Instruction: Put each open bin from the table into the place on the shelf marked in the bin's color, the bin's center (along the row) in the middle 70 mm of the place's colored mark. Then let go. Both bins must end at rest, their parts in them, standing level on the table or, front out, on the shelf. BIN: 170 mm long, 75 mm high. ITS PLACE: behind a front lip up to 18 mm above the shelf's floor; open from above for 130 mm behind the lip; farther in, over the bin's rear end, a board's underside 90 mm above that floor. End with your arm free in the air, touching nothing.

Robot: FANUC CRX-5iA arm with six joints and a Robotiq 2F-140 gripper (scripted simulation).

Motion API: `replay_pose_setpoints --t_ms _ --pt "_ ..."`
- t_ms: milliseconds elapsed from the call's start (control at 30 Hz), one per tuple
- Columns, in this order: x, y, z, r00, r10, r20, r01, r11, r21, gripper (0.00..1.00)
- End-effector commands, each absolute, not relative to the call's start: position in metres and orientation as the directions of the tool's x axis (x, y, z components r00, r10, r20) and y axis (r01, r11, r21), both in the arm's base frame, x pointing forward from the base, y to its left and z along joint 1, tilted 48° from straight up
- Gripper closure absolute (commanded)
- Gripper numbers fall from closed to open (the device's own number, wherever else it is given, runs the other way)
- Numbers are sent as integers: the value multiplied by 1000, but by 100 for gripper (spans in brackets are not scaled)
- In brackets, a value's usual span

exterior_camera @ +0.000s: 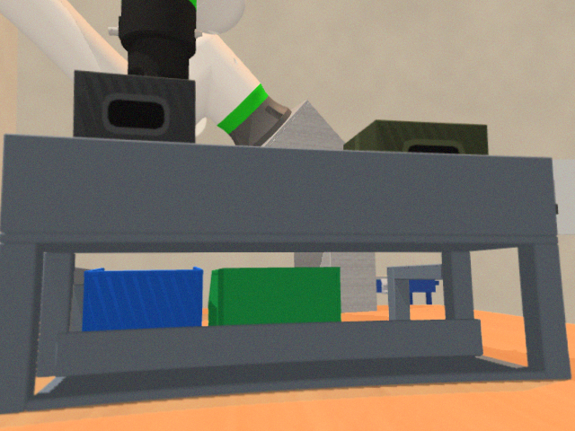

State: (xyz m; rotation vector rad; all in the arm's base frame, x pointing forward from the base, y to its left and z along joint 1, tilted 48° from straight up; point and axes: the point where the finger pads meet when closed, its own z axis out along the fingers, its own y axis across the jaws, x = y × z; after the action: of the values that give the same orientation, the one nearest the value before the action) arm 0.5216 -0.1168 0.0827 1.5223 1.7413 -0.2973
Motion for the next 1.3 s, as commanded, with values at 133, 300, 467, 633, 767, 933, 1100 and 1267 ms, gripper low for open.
replay_pose_setpoints --t_ms 133,300,467,633,767,933,1100,1267 --pt "508 -126 80 -161 675 -720 902 397 171 100" --pt "508 -126 80 -163 674 -720 901 398 169 100" --pt "508 -126 80 -163 674 -720 901 398 169 100" --pt "508 -126 80 -163 674 -720 901 398 169 100" --pt "508 -126 80 -163 674 -720 901 398 169 100" --pt "508 -126 80 -163 674 -720 901 398 169 100" --pt "508 -126 80 -163 674 -720 901 398 169 100" --pt "508 -126 80 -163 674 -720 901 398 169 100"
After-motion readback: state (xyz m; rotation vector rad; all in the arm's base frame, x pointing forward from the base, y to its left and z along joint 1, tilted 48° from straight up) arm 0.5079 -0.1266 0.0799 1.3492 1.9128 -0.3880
